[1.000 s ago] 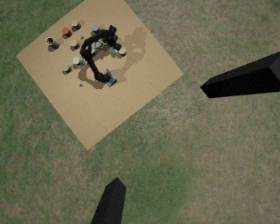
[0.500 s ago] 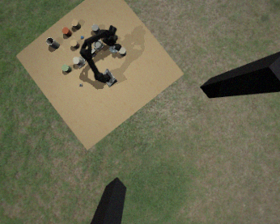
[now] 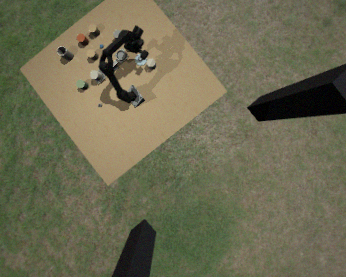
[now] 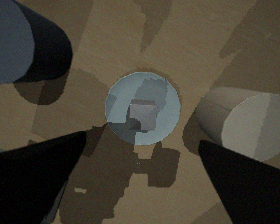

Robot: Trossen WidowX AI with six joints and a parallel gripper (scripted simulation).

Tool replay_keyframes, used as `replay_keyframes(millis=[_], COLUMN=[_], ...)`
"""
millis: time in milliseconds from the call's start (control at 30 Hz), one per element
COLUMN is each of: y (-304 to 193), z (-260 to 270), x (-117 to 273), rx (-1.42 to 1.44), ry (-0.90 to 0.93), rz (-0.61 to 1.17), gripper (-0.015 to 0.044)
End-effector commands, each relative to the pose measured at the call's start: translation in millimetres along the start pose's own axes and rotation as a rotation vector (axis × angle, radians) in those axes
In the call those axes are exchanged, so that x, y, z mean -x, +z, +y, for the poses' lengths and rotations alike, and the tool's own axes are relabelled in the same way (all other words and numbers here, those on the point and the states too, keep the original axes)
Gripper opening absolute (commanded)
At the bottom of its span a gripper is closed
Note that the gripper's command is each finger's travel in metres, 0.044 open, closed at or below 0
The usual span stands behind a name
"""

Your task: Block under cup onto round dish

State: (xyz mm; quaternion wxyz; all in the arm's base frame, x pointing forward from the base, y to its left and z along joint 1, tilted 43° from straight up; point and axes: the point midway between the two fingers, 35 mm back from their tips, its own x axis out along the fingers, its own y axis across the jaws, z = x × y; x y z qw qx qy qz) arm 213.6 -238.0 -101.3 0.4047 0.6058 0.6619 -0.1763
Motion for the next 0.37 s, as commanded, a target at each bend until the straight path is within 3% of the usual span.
replay_keyframes(millis=[0, 333], y=[-0.5, -0.8], z=[-1.6, -1.8], x=[32.6, 35.3], rx=[0.003, 0.003], ry=[0.003, 0.003], rz=[-0.015, -0.016], gripper=[0.0440, 0.0440])
